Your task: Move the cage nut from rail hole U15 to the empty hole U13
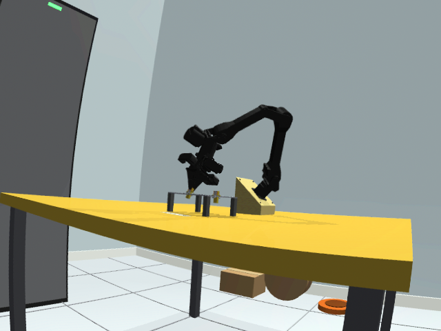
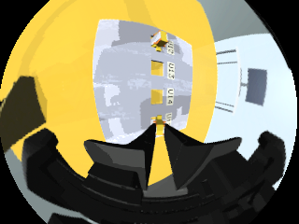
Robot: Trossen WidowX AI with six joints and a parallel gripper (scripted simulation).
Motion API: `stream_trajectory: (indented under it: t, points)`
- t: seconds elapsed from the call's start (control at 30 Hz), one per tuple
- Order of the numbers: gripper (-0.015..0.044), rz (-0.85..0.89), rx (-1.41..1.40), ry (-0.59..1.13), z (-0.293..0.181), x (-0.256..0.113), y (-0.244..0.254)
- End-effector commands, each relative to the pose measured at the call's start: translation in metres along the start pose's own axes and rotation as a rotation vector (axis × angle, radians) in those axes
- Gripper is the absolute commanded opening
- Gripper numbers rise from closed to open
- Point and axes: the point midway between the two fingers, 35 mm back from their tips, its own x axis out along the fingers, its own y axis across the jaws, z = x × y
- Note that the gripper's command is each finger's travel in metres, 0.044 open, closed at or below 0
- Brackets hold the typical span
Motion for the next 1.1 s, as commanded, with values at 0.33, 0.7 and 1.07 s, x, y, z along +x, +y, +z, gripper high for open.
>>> stream_trajectory:
  t: [0.33,0.7,1.07]
  points:
    - [0.0031,0.013,-0.004,0.003,-0.0005,0.0003,-0.0008]
    - [0.0031,0.023,-0.004,0.003,-0.0004,0.0001,-0.0019]
    - [0.0031,0.03,-0.004,0.003,-0.0003,-0.0007,-0.0029]
